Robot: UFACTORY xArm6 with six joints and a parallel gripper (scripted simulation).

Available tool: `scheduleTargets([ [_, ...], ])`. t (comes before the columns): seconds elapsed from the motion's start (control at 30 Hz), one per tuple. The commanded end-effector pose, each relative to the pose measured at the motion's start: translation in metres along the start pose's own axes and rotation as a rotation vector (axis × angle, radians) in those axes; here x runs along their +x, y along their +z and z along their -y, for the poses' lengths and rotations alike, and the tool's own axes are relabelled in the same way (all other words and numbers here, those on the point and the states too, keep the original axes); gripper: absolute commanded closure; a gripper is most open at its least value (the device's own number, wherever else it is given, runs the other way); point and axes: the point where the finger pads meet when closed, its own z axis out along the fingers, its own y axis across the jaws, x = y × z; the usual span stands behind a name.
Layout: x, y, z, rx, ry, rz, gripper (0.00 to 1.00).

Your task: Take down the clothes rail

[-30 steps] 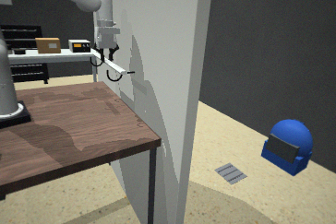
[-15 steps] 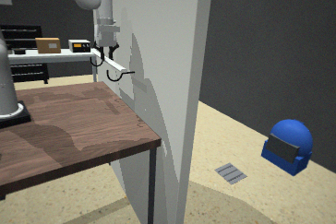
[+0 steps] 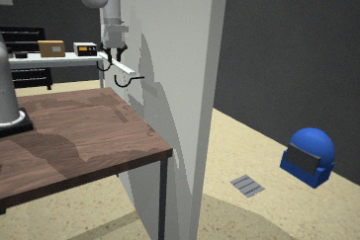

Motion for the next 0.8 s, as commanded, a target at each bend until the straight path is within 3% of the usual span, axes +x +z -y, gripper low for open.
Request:
scheduleTargets([
  [0.0, 0.0, -0.005, 0.001, 0.005, 0.0, 0.0, 1.0],
  [0.53, 0.0, -0.008, 0.001, 0.005, 0.0, 0.0, 1.0],
  [0.77, -0.007, -0.008, -0.018, 0.005, 0.0, 0.0, 1.0],
])
